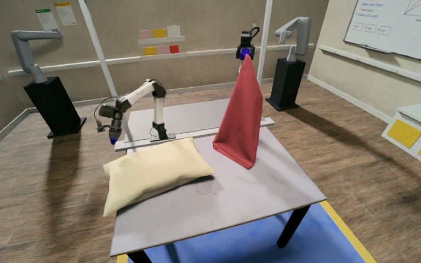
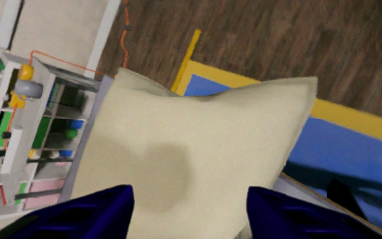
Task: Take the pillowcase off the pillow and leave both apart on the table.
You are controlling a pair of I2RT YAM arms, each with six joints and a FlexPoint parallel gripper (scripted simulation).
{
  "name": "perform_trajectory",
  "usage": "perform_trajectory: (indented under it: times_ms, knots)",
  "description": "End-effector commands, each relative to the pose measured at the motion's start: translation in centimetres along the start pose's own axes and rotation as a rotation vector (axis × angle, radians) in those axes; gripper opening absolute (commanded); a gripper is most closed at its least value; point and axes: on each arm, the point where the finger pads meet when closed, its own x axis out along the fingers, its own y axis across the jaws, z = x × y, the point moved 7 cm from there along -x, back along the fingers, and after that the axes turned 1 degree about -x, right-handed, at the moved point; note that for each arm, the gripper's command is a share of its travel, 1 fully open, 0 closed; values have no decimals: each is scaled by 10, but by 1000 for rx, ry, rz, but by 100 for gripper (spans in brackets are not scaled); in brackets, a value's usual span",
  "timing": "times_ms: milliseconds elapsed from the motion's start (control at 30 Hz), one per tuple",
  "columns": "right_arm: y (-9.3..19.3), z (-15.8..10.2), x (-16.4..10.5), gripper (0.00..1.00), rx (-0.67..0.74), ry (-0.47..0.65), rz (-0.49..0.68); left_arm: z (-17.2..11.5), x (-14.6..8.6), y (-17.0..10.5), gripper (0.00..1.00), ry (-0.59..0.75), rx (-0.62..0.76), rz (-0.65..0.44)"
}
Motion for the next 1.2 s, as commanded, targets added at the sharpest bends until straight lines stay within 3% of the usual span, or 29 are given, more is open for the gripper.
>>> perform_trajectory:
  times_ms: [0,667,967,1167]
  knots:
    - [20,-2,-13,60,-155,-129,39,11,-6,0,0,-56,-13,0]
    - [93,-59,-65,60,-570,-376,238,11,-6,0,0,-56,-13,0]
    - [145,-75,-98,60,-753,-517,390,11,-6,0,0,-56,-13,0]
    - [175,-88,-105,60,-843,-562,470,11,-6,0,0,-56,-13,0]
